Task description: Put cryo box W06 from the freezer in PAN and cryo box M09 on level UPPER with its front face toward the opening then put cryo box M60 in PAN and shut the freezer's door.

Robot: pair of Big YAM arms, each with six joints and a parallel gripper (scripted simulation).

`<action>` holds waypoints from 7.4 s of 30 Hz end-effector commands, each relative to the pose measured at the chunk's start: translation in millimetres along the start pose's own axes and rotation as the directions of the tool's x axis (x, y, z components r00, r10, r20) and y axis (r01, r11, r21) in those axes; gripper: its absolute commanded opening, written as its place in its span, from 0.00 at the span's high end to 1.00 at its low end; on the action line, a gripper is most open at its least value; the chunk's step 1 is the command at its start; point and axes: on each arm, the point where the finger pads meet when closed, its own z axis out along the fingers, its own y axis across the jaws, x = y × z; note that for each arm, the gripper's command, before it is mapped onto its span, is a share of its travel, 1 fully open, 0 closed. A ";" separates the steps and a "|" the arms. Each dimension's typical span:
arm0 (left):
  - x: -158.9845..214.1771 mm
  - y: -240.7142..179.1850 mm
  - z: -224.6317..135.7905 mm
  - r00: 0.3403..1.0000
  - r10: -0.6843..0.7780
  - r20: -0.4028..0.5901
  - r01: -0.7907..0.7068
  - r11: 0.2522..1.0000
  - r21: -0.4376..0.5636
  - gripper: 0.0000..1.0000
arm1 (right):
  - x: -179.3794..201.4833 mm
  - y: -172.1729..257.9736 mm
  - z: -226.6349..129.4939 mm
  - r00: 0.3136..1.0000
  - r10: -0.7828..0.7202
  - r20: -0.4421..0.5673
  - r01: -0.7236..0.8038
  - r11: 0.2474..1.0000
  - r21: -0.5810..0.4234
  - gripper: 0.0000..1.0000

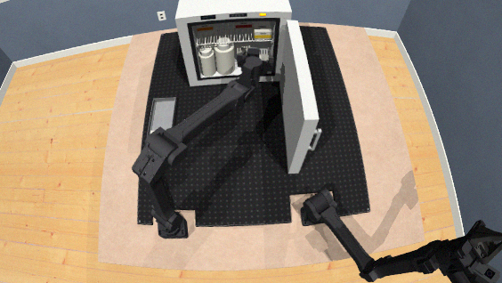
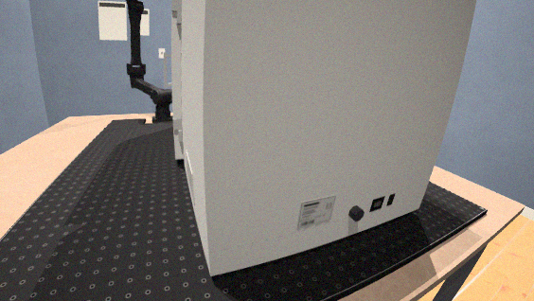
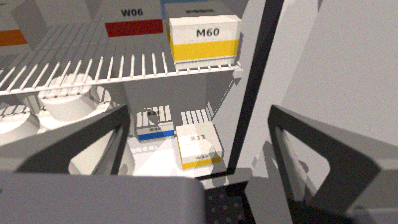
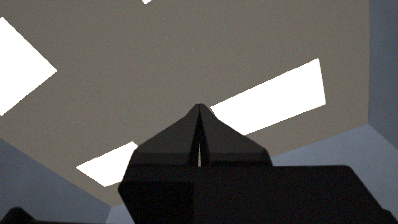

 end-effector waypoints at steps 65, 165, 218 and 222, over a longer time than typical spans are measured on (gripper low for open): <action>-18.4 3.5 111.6 1.000 0.006 0.023 -0.005 1.000 -0.008 0.00 | 14.4 0.5 3.4 0.999 -0.011 -0.031 0.011 1.000 -0.003 1.00; -25.5 2.8 123.3 1.000 0.007 0.021 -0.007 1.000 -0.007 0.00 | 14.4 0.5 3.4 0.999 -0.011 -0.031 0.011 1.000 -0.003 1.00; -22.7 2.3 138.0 1.000 0.008 0.021 -0.008 1.000 -0.005 0.00 | 14.4 0.5 3.4 0.999 -0.011 -0.031 0.011 1.000 -0.003 1.00; -24.5 3.6 139.8 1.000 0.006 0.024 -0.006 1.000 -0.007 0.00 | 14.4 0.5 3.4 0.999 -0.011 -0.031 0.011 1.000 -0.003 1.00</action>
